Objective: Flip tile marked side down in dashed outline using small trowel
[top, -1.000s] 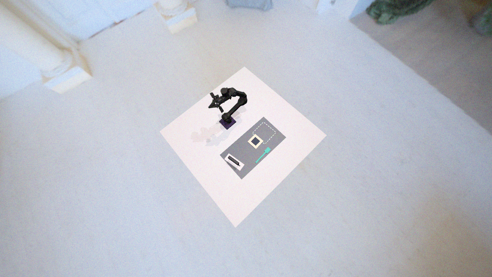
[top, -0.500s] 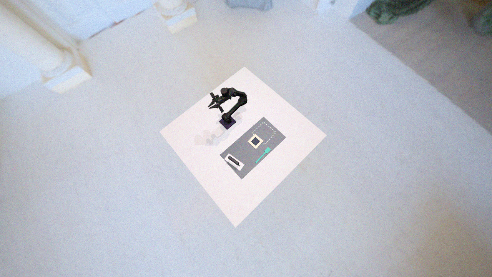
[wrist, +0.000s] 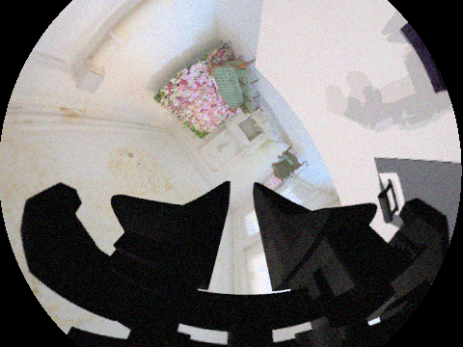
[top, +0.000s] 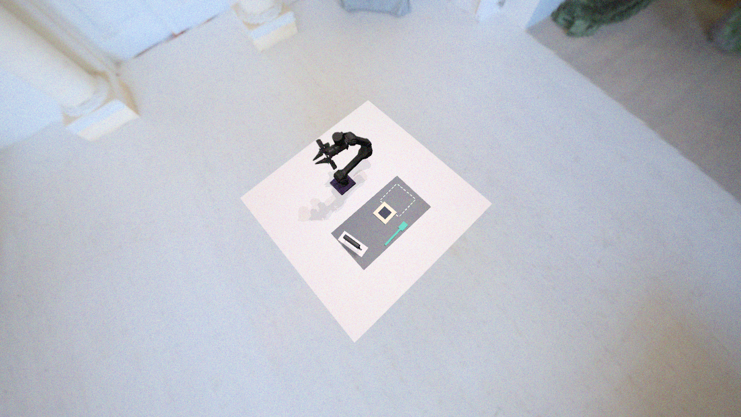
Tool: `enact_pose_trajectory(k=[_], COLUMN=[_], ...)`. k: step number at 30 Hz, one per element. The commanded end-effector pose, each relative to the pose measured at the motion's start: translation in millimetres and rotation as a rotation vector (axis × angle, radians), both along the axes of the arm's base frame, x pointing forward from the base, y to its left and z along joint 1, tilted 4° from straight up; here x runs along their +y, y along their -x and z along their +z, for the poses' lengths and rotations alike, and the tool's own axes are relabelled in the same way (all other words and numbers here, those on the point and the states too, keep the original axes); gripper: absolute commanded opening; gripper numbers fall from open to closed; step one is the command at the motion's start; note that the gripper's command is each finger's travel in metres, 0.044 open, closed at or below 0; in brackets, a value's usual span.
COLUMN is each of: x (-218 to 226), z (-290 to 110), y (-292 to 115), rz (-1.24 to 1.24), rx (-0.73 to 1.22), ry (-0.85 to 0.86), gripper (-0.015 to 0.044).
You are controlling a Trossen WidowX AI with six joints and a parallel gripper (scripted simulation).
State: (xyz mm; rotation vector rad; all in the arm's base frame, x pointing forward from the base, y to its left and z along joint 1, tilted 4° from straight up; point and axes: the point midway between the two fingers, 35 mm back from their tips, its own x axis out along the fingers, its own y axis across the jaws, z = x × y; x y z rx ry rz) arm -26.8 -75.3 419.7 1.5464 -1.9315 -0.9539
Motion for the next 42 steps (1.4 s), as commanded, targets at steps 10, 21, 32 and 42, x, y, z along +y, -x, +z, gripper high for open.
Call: enact_pose_trajectory(k=[10, 21, 32, 42], x=[0, 0, -16, -128], z=[0, 0, 1, -10], y=[0, 0, 1, -29], rz=[0.0, 0.0, 0.022, 0.175], rx=[0.0, 0.0, -0.003, 0.01], ry=[0.0, 0.0, -0.024, -0.206], gripper=[0.0, 0.0, 0.0231, 0.03])
